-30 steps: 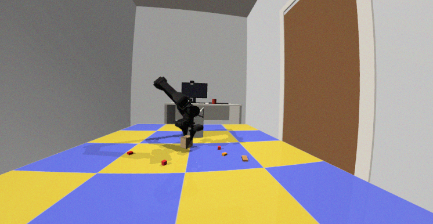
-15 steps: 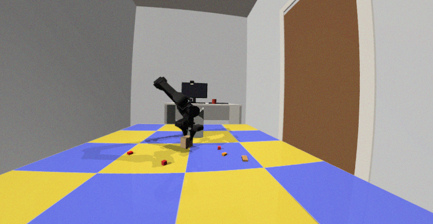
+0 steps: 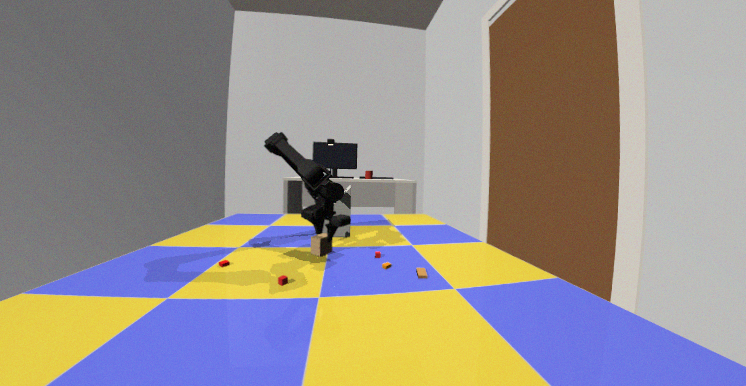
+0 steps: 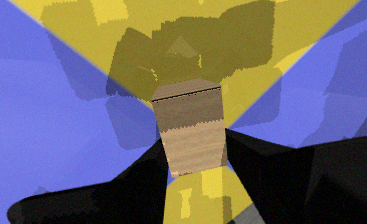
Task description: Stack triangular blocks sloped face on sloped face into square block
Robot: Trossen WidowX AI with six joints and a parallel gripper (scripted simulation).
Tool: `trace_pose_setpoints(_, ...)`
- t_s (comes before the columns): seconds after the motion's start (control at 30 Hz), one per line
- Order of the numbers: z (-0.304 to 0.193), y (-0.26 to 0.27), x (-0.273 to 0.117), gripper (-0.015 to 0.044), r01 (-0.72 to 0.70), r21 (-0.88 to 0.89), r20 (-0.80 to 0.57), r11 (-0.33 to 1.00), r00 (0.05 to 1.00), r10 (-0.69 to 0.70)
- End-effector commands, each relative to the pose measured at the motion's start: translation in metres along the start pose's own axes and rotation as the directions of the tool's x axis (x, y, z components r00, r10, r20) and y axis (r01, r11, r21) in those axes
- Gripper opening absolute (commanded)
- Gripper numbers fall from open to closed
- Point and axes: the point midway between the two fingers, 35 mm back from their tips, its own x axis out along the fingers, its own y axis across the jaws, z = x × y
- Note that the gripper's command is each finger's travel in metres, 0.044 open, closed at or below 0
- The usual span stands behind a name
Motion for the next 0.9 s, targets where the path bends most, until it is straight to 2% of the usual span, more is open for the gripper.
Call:
trace_pose_setpoints(0.0, 0.0, 0.0, -0.0001, 0.0, 0.0, 0.0, 0.0, 1.0, 1.0, 0.0)
trace_pose_setpoints(0.17, 0.0005, -0.0002, 0.0002, 0.0, 0.001, -0.001, 0.001, 1.0, 1.0, -0.001)
trace_pose_setpoints(0.7, 0.0, 0.0, 0.0, 0.042, 0.0, 0.0, 0.0, 1.0, 1.0, 0.0)
trace_pose_setpoints(0.73, 0.0, 0.0, 0.0, 0.044, 0.0, 0.0, 0.0, 1.0, 1.0, 0.0)
trace_pose_setpoints(0.87, 0.0, 0.0, 0.0, 0.044, 0.0, 0.0, 0.0, 1.0, 1.0, 0.0)
